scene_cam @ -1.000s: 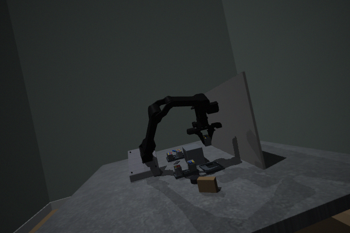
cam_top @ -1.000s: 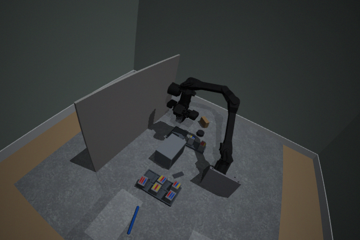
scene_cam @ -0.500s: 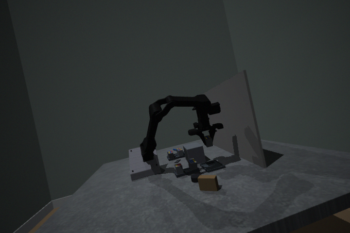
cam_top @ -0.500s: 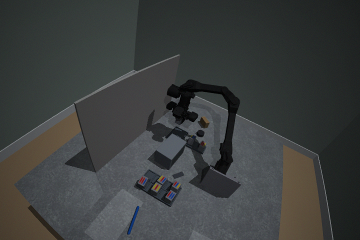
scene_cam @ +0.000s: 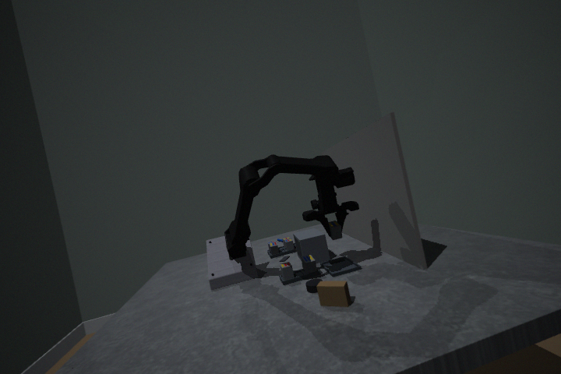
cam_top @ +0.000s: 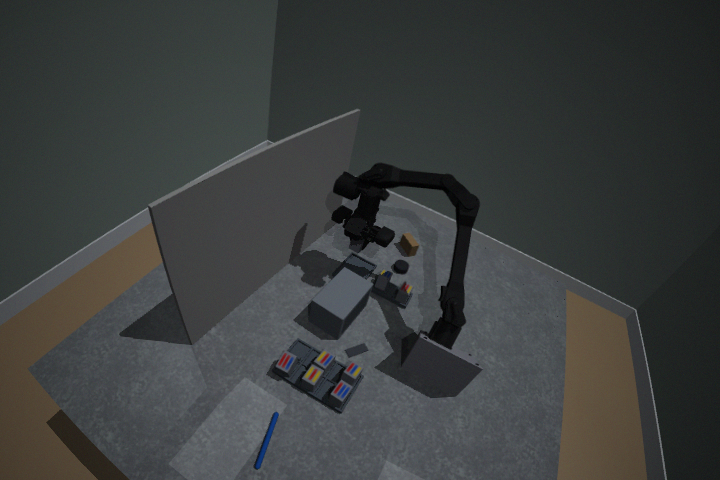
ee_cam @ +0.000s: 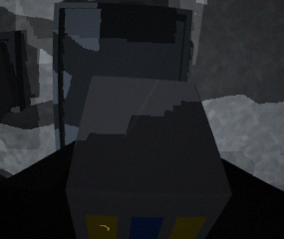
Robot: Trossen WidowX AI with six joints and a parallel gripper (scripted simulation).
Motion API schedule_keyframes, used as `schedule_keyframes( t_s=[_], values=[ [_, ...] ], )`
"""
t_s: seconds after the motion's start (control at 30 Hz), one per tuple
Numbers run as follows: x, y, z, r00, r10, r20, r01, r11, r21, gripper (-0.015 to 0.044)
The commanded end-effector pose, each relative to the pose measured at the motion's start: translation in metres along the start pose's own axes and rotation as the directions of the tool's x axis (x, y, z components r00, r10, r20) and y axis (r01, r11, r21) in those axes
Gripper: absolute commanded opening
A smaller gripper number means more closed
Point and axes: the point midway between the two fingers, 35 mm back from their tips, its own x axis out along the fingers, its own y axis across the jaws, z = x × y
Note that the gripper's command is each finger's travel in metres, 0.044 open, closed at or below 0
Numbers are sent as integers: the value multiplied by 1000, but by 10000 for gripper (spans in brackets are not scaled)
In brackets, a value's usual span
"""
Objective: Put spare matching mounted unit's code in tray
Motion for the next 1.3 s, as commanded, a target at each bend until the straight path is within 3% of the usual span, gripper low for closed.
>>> schedule_keyframes(
  t_s=[0.0, 1.27],
  values=[
    [4, 1, 0, 1000, 1, -4, -1, 1000, -7, 0],
    [35, 1, -1, 1000, 0, -6, 0, 1000, -6, 0]
  ],
)
